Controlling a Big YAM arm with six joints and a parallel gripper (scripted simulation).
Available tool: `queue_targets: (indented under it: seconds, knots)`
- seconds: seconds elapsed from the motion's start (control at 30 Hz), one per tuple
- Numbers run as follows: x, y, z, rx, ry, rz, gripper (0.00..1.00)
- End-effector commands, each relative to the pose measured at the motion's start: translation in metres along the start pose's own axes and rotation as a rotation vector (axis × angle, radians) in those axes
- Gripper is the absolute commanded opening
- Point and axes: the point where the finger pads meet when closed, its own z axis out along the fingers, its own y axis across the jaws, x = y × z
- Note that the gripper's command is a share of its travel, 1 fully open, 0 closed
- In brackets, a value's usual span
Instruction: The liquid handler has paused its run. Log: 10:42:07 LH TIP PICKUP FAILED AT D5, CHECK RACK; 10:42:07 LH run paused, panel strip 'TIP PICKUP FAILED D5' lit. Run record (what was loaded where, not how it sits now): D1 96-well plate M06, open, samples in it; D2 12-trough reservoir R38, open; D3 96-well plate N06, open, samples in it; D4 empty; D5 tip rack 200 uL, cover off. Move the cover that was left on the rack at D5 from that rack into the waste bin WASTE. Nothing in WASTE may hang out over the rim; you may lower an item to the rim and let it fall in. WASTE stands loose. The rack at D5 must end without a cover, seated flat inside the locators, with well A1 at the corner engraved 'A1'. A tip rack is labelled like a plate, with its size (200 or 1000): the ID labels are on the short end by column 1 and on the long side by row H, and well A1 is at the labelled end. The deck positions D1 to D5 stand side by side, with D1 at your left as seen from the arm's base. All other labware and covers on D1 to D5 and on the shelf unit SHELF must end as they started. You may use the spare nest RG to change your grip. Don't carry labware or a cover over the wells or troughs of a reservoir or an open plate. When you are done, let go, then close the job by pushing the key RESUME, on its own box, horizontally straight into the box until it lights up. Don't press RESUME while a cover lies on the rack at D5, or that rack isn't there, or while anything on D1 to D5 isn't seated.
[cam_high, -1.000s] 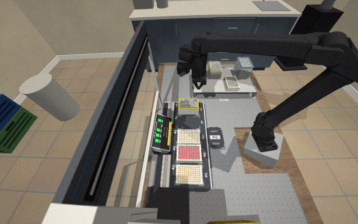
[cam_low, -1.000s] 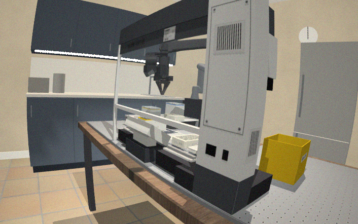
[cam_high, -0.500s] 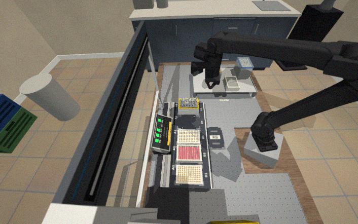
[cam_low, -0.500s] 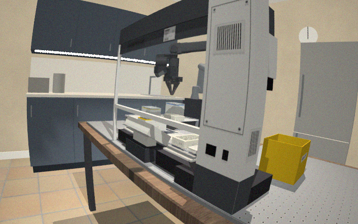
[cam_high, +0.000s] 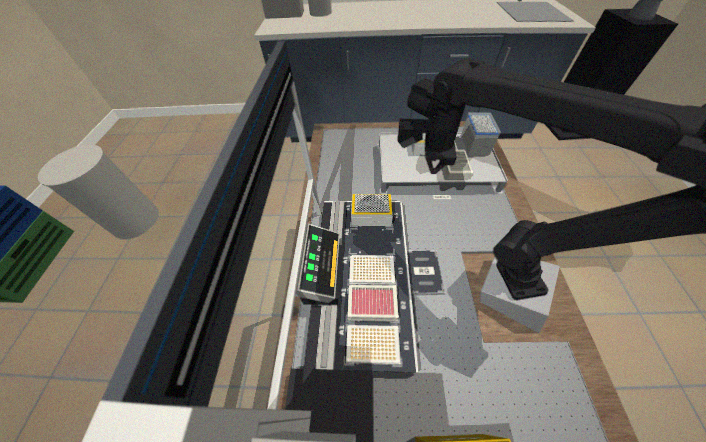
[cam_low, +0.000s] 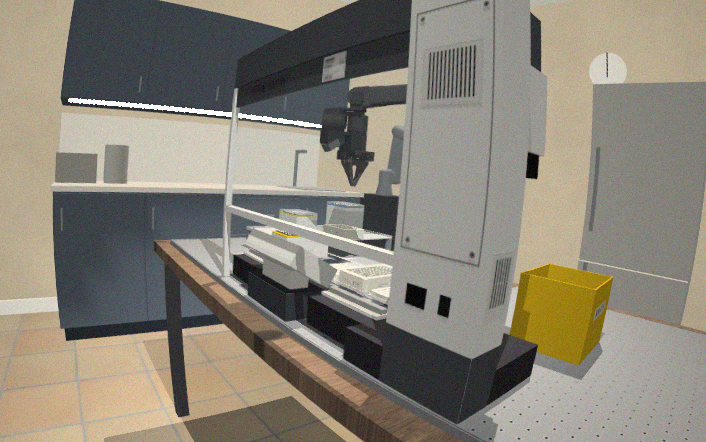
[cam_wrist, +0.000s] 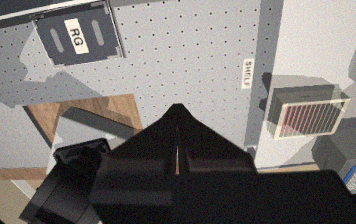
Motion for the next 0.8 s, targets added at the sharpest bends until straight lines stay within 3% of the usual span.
queue_targets:
  seconds: [0.0,0.33,0.37,0.57,0.6,0.67,0.7,0.77]
  knots:
    - [-0.001,0.017,-0.006,0.004,-0.014,-0.026,0.00]
    - [-0.002,0.052,-0.015,0.018,-0.037,-0.026,0.00]
    - [0.005,0.061,-0.005,0.003,-0.014,-0.025,0.00]
    - [0.009,0.090,-0.005,0.002,-0.015,-0.025,0.00]
    - [-0.004,0.085,-0.027,0.023,-0.065,-0.024,0.00]
    - [-0.009,0.083,-0.029,0.031,-0.084,-0.023,0.00]
    - [-0.004,0.085,-0.018,0.019,-0.054,-0.024,0.00]
    - [-0.002,0.081,-0.013,0.017,-0.033,-0.003,0.00]
